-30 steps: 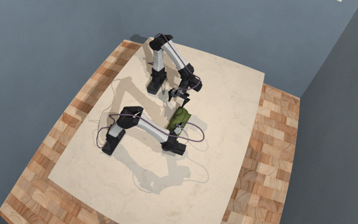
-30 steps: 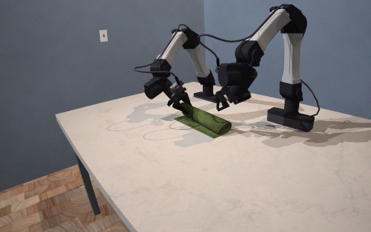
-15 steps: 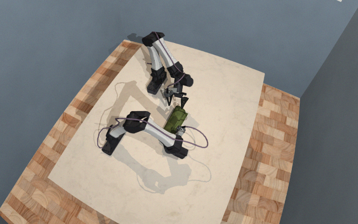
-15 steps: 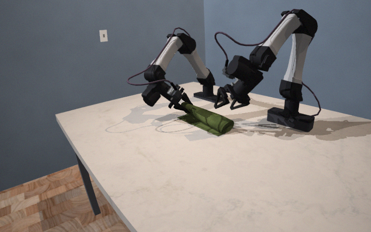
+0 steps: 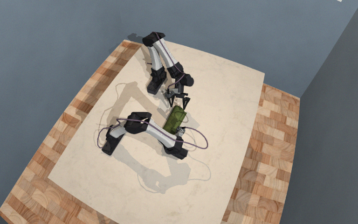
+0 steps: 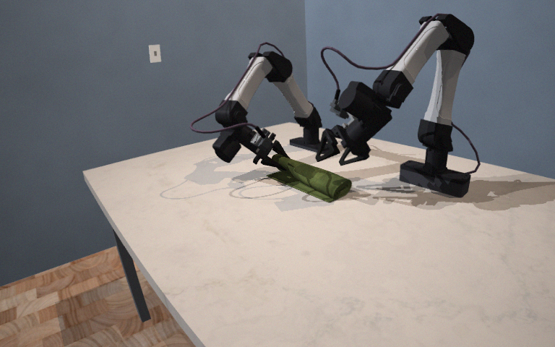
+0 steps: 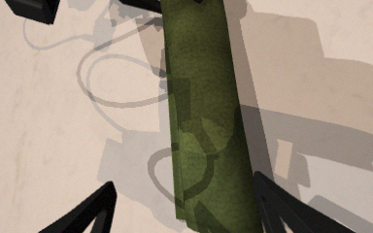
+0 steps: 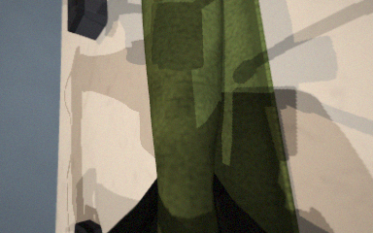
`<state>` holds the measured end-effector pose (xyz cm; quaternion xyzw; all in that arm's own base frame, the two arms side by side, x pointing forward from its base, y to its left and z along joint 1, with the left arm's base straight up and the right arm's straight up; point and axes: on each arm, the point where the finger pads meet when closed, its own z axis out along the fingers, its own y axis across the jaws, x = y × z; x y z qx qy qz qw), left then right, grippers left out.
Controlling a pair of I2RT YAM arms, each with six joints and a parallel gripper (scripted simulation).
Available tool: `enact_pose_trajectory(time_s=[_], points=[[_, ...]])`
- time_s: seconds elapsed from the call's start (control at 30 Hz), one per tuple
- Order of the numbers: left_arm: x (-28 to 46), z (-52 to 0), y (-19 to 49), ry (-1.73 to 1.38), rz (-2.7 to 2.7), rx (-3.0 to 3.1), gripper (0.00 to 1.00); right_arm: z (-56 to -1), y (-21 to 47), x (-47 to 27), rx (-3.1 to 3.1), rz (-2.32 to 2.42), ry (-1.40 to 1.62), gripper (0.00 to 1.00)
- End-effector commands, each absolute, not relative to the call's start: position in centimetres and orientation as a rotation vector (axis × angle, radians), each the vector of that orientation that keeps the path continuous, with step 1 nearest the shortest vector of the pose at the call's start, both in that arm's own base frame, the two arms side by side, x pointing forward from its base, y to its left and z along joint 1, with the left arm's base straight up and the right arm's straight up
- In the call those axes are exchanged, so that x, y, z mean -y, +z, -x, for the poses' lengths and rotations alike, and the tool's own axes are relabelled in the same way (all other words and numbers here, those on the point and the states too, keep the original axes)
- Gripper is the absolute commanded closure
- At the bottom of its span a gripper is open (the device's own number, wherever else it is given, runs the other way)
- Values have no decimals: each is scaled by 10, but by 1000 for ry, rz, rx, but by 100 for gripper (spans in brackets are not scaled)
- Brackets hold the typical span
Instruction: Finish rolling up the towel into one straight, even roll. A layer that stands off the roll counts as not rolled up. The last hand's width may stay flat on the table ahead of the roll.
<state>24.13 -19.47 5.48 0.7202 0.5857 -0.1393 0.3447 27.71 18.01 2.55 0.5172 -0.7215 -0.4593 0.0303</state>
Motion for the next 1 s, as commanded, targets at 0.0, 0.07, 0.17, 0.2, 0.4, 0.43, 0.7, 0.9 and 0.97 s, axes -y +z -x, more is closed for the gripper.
enact_pose_trajectory(time_s=[0.0,0.07,0.17,0.2,0.4,0.43,0.7,0.9,0.97], points=[[194,-245,39,-345,-1850,-1533,2,-278,22,-181,2216,-1576,-1436,68],[194,-244,28,-344,-1849,-1534,2,-278,22,-181,2216,-1576,-1436,68],[194,-243,22,-344,-1848,-1534,2,-278,22,-181,2216,-1576,-1436,68],[194,-242,16,-344,-1848,-1535,2,-278,22,-181,2216,-1576,-1436,68],[194,-240,-7,-342,-1845,-1537,2,-278,22,-181,2216,-1576,-1436,68],[194,-240,-7,-342,-1845,-1537,2,-278,22,-181,2216,-1576,-1436,68],[202,-255,-1,-342,-1845,-1537,2,-278,22,-181,2216,-1576,-1436,68],[202,-255,-1,-342,-1845,-1537,28,-278,22,-181,2216,-1576,-1436,68],[202,-255,-1,-342,-1845,-1537,36,-278,22,-181,2216,-1576,-1436,68]])
